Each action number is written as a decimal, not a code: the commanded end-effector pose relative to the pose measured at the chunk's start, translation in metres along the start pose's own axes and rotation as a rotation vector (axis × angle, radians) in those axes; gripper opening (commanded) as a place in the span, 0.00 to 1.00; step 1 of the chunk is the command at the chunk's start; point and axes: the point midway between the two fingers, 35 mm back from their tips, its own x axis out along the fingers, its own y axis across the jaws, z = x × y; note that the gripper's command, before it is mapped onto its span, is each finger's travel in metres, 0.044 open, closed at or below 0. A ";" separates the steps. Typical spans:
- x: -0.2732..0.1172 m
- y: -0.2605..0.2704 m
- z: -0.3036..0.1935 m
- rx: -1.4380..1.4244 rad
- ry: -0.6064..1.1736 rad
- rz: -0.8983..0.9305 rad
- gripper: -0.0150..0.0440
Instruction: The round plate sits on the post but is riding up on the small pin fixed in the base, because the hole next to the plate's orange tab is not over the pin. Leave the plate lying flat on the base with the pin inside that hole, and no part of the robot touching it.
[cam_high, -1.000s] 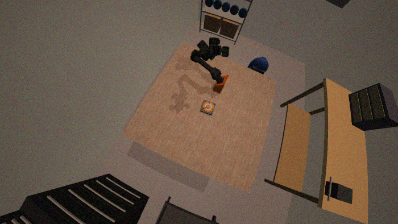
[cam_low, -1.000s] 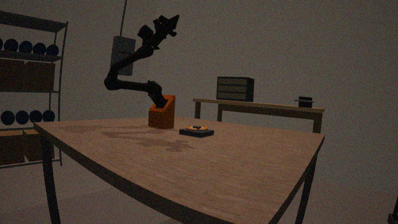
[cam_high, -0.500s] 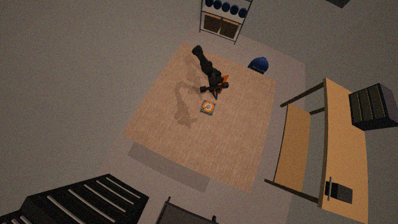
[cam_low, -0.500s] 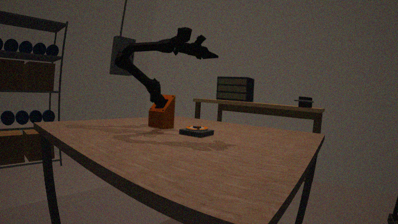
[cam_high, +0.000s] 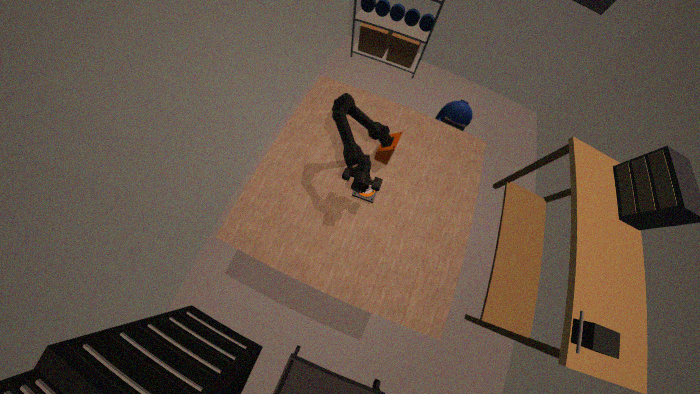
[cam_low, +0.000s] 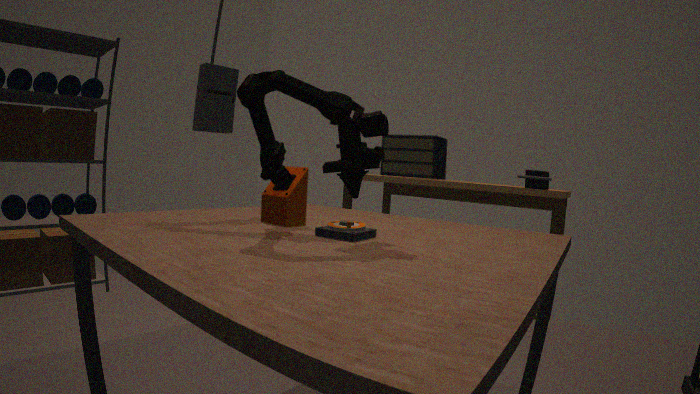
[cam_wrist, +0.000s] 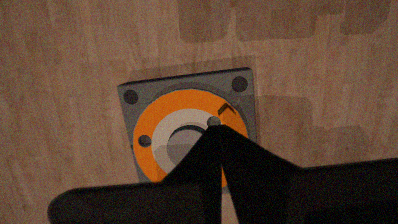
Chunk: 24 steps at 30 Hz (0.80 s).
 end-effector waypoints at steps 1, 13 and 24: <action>0.019 -0.018 -0.020 0.027 0.128 -0.085 0.25; 0.045 -0.021 -0.025 0.028 0.130 -0.086 0.25; 0.067 -0.023 -0.028 0.028 0.131 -0.089 0.25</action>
